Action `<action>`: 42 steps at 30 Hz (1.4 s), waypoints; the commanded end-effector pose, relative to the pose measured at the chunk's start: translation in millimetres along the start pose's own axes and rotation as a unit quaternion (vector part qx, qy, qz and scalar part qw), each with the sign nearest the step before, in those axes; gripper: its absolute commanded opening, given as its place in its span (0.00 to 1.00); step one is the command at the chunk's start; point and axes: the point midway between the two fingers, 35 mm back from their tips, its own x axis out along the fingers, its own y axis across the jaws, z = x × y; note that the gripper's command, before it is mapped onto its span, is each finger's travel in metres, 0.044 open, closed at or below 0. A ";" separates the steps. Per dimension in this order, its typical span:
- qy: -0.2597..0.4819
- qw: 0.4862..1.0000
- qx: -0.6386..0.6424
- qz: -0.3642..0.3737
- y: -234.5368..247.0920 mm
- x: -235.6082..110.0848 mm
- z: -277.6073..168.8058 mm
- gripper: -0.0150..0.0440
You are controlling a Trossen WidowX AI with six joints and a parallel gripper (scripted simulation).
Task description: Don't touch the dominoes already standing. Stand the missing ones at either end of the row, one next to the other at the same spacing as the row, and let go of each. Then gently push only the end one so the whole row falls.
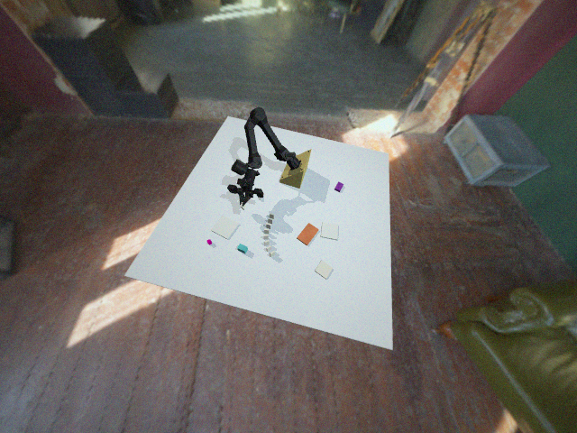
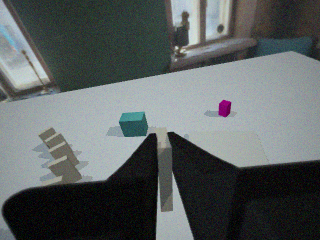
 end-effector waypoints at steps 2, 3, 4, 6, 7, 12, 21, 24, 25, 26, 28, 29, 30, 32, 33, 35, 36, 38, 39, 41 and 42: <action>-0.039 0.999 -0.034 -0.013 1.7 -16.3 3.9 0.29; -0.047 0.998 -0.041 -0.016 1.9 -19.3 4.7 0.29; -0.054 0.997 -0.047 -0.018 2.1 -22.4 5.5 0.29; -0.067 0.996 -0.060 -0.024 2.7 -28.1 7.0 0.29; -0.071 0.995 -0.063 -0.025 2.9 -29.7 7.4 0.29; -0.072 0.995 -0.065 -0.026 3.0 -30.2 7.6 0.29; -0.072 0.995 -0.065 -0.026 3.0 -30.2 7.6 0.29; -0.072 0.995 -0.065 -0.026 3.0 -30.2 7.6 0.29; -0.072 0.995 -0.065 -0.026 3.0 -30.2 7.6 0.29; -0.072 0.995 -0.065 -0.026 3.0 -30.2 7.6 0.29; -0.072 0.995 -0.065 -0.026 2.5 -29.2 6.1 0.29; -0.072 0.995 -0.065 -0.026 1.9 -28.0 4.2 0.29; -0.072 0.995 -0.065 -0.026 1.2 -26.6 2.0 0.29; -0.071 0.995 -0.065 -0.026 -0.2 -23.8 -2.7 0.29; -0.071 0.995 -0.065 -0.026 -0.9 -22.4 -5.1 0.29; -0.071 0.995 -0.065 -0.026 -2.2 -19.8 -9.9 0.29; -0.071 0.995 -0.065 -0.026 -2.8 -18.5 -12.4 0.29; -0.069 0.995 -0.063 -0.026 -4.1 -16.3 -18.6 0.29; -0.068 0.995 -0.062 -0.025 -4.7 -15.2 -21.8 0.29; -0.067 0.996 -0.061 -0.025 -5.9 -13.1 -27.7 0.29; -0.066 0.996 -0.061 -0.025 -6.4 -12.1 -30.4 0.29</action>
